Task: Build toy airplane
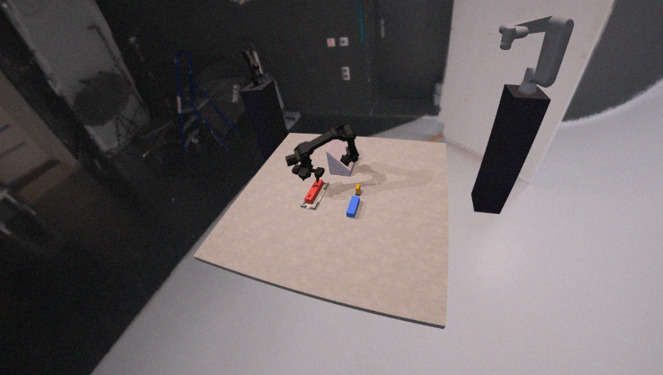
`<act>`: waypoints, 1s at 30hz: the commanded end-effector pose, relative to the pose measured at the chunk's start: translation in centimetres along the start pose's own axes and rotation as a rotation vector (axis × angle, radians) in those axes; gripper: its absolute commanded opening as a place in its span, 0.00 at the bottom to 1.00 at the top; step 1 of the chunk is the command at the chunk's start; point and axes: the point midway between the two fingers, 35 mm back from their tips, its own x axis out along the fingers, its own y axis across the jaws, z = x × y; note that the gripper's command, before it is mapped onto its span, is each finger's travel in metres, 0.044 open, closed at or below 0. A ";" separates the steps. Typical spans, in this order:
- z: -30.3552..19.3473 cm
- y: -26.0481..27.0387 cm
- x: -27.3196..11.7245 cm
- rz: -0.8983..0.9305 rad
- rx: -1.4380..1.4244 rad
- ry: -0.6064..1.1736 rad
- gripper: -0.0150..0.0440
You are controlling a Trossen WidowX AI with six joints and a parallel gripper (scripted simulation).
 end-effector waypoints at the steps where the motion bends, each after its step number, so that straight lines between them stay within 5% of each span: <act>1: -0.3 0.2 -3.5 -0.005 -0.007 -0.003 1.00; 14: 1.4 1.5 -3.3 -0.035 -0.058 0.011 1.00; 30: 7.6 26.6 -2.2 -0.003 -0.046 -0.007 1.00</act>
